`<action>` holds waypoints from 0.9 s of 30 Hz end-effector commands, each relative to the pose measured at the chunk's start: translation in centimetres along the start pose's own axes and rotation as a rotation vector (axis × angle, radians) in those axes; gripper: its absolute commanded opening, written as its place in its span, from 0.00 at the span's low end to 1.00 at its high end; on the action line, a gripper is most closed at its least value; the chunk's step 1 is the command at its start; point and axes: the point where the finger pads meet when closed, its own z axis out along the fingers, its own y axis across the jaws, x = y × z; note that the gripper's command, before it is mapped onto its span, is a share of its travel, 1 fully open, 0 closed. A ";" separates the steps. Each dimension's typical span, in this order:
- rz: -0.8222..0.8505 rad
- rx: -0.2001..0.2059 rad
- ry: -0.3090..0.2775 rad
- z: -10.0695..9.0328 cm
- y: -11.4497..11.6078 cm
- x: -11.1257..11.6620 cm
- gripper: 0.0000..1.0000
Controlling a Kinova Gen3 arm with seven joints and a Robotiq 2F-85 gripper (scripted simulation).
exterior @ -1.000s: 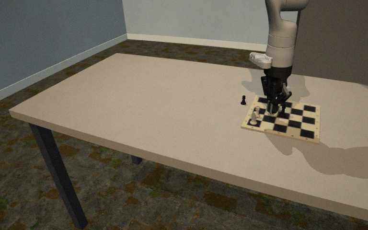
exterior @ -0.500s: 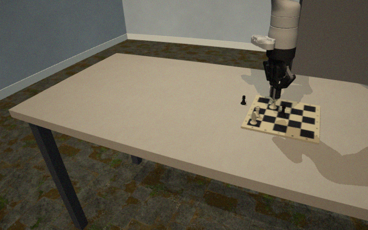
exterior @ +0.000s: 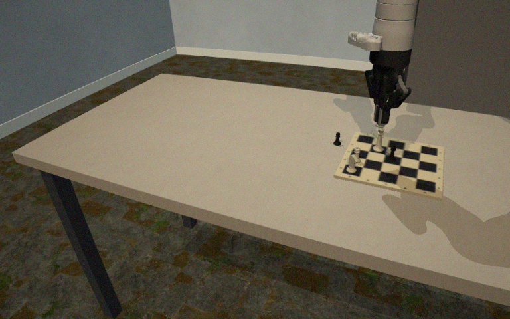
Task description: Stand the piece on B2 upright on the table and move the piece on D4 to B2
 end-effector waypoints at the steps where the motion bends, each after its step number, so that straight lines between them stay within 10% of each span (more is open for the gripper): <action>1: 0.002 0.002 0.007 -0.2 0.0 0.2 0.00; 13: -0.002 -0.001 0.007 -0.2 0.2 -0.3 0.00; 27: -0.075 -0.002 0.007 -0.3 1.1 -9.4 0.00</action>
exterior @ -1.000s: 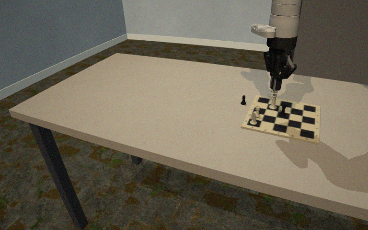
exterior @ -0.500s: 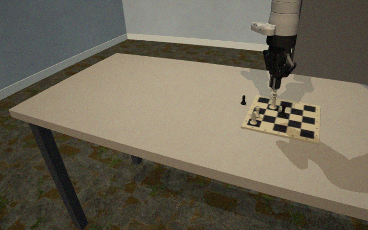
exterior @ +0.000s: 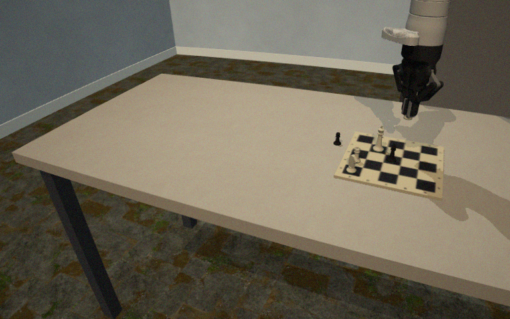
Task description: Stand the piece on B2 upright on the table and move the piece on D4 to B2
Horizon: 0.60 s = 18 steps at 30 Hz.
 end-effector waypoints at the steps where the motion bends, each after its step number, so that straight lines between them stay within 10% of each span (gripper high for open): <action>1: -0.005 0.012 -0.009 -0.3 -0.2 -2.2 0.00; 18: -0.009 0.015 -0.009 -0.4 -0.3 -2.7 0.00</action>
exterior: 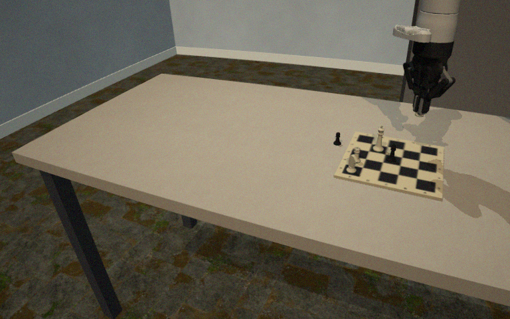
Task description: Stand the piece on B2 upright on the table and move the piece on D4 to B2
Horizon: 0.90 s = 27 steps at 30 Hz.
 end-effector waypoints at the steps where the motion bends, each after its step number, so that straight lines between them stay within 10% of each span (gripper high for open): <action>1: 0.000 0.000 0.001 0.0 0.0 0.0 0.00; 27: 0.000 -0.001 0.001 2.1 0.0 0.0 0.00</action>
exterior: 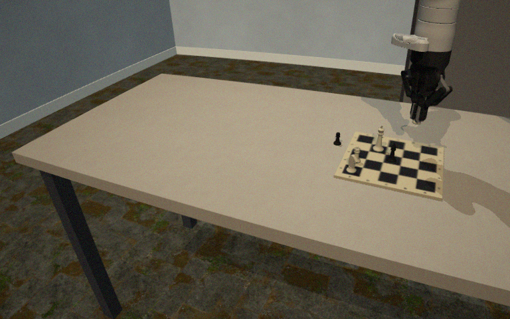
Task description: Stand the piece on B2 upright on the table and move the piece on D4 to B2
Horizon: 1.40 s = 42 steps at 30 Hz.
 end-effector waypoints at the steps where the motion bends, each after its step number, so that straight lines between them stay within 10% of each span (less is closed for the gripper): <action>1: 0.000 -0.002 -0.012 0.6 0.1 -0.4 0.00; 42: 0.000 -0.002 -0.012 8.1 0.0 -0.6 0.00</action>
